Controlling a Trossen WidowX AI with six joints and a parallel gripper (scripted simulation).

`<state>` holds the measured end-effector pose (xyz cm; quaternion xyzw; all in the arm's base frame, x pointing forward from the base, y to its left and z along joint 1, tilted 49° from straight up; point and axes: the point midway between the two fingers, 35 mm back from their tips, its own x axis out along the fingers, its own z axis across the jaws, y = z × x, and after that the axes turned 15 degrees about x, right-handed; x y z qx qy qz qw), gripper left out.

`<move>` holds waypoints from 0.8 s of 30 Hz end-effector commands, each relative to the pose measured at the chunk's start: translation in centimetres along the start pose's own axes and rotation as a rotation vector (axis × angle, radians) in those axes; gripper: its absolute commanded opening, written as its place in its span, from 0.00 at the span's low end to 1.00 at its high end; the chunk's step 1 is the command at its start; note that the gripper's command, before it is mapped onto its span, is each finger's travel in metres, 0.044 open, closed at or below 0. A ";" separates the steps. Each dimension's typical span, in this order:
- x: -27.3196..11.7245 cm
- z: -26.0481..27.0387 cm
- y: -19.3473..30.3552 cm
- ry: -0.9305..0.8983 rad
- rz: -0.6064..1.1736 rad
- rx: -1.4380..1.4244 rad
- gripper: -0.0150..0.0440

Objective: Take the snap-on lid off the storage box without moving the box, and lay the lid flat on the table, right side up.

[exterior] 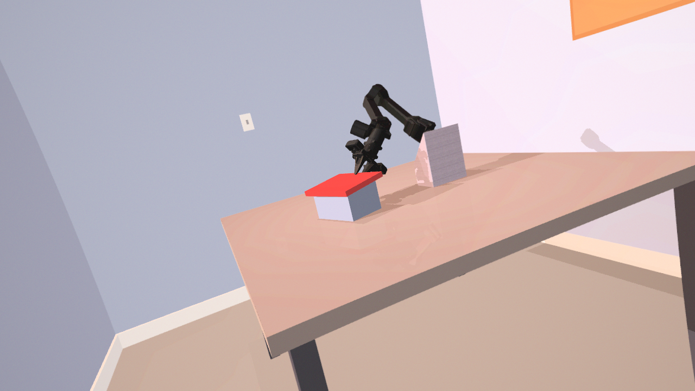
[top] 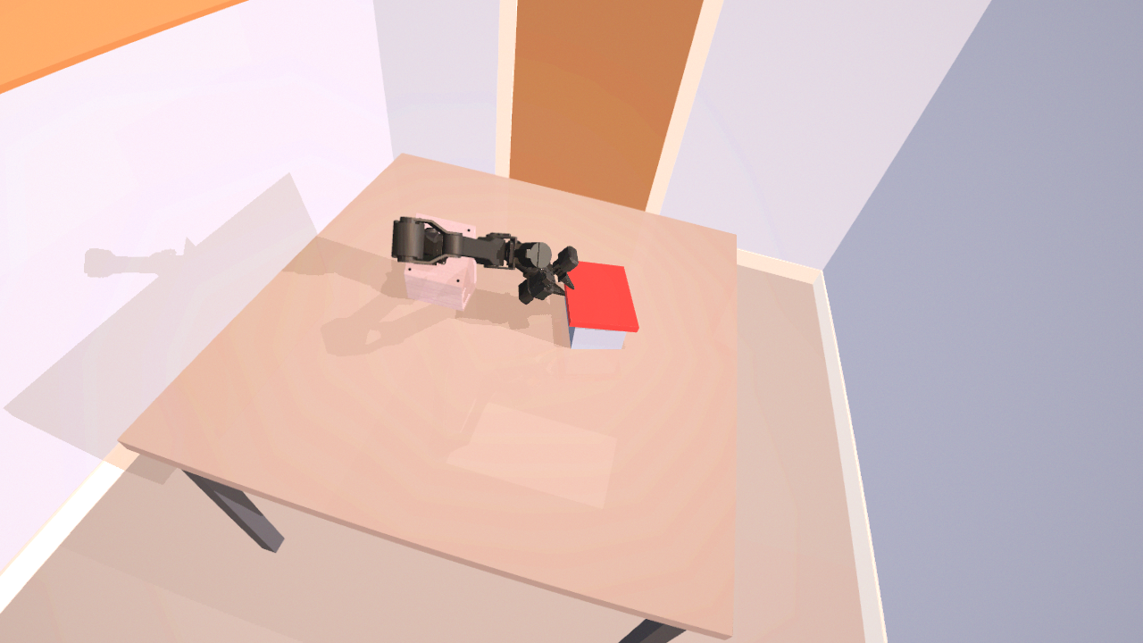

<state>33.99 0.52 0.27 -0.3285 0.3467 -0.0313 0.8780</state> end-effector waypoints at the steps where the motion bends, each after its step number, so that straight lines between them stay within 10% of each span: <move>1: 0.0 0.1 0.0 0.000 0.000 0.000 0.25; 24: 0.2 0.2 0.0 -0.001 0.000 0.000 0.25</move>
